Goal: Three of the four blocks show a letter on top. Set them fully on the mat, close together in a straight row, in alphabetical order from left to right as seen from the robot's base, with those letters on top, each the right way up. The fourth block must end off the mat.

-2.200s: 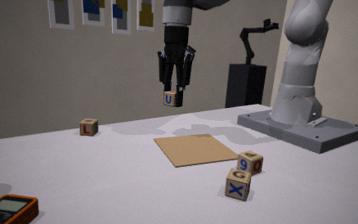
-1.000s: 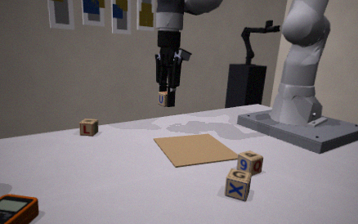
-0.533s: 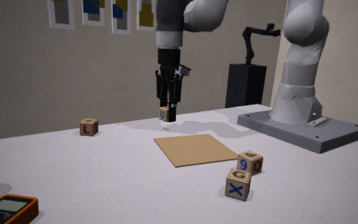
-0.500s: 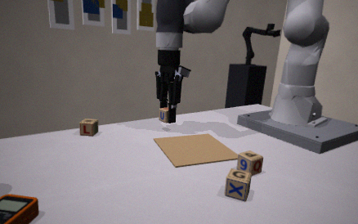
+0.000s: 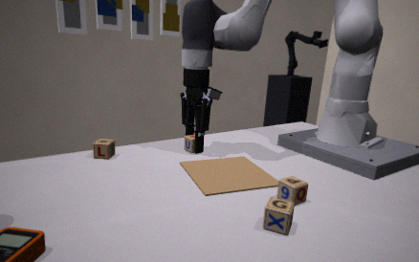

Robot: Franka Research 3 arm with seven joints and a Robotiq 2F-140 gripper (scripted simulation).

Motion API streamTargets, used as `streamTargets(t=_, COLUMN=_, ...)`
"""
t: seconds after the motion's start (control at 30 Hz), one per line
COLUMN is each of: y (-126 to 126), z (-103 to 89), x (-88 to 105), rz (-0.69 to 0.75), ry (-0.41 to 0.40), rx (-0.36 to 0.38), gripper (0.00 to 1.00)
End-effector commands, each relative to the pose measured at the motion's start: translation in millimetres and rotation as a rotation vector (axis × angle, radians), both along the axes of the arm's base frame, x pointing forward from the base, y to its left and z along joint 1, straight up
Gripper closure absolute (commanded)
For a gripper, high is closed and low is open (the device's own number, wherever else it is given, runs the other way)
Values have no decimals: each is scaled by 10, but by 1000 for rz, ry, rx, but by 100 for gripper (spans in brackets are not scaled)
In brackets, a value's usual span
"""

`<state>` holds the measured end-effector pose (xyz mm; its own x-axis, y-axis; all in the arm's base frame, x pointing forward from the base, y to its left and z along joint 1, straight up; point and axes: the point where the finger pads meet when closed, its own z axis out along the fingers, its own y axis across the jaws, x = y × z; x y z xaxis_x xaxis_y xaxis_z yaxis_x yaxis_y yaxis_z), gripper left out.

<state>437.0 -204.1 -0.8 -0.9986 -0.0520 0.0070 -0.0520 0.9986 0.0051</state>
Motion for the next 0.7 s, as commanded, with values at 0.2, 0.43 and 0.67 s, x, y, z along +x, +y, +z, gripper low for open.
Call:
streamTargets(t=0.2, y=-14, z=8, x=40, rz=-35, ry=-9, rx=-8, gripper=67)
streamTargets(t=0.43, y=-14, z=8, x=40, rz=-35, ry=-9, rx=-8, gripper=67)
streamTargets(t=0.67, y=-14, z=8, x=40, rz=-35, ry=-9, rx=-8, gripper=67)
